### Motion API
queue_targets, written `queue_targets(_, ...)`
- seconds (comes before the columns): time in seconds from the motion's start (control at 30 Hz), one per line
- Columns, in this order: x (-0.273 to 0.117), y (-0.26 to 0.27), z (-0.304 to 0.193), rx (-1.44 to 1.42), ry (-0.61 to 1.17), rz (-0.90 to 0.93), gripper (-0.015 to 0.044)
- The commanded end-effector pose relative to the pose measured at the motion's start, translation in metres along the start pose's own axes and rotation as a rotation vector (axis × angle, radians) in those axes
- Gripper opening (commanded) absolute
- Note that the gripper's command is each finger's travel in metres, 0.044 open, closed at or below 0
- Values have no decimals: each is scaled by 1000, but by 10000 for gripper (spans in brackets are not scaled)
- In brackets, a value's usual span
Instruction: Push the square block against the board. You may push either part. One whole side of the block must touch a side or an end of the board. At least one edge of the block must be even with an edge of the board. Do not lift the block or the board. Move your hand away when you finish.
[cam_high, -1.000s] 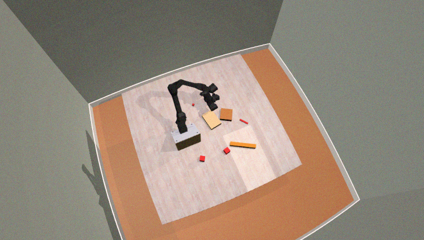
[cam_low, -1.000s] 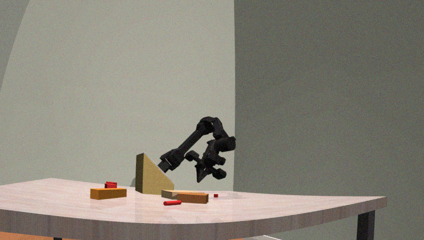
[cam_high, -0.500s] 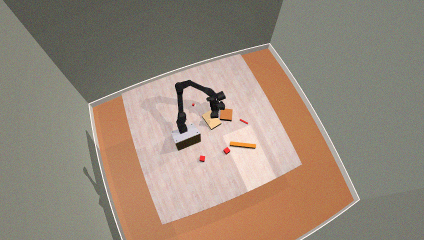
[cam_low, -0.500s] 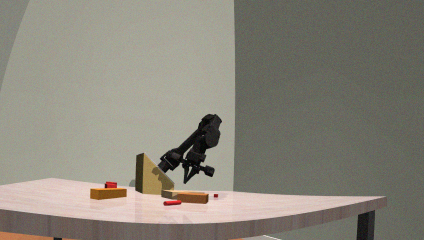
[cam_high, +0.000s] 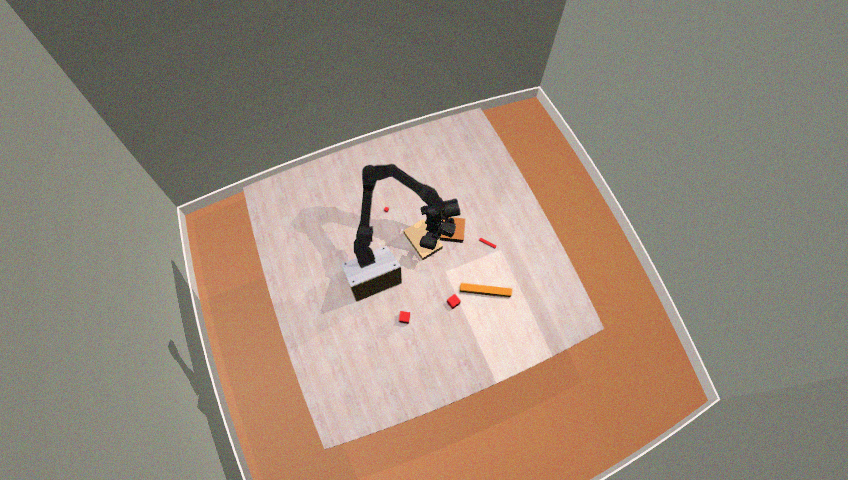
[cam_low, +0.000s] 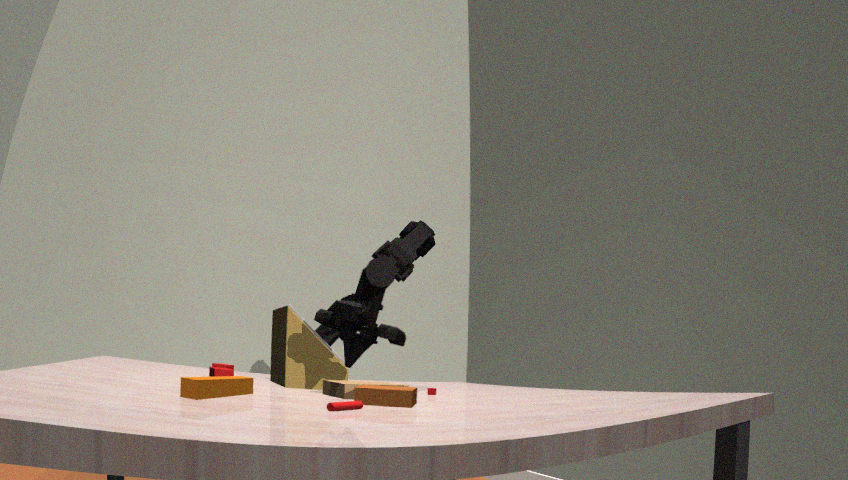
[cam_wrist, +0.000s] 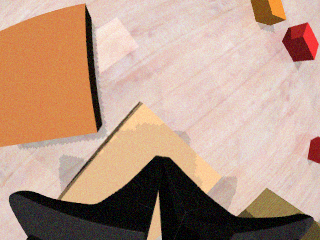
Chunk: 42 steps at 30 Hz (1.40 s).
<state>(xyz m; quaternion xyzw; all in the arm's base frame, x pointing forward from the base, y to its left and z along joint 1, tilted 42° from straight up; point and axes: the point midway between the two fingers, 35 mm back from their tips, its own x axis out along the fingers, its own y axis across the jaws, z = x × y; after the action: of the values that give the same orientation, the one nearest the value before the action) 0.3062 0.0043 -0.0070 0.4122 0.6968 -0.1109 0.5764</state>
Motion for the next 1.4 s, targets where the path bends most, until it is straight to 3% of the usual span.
queue_targets(0.0, 5, -10, 6, 114, 43, 21, 0)
queue_targets(0.47, 16, -47, 26, 542, 195, 115, 0)
queue_targets(0.67, 20, -47, 26, 547, 196, 116, 0)
queue_targets(0.83, 71, -42, 19, 616, 226, 133, 0)
queue_targets(1.37, 68, -35, 11, 617, 225, 132, 0)
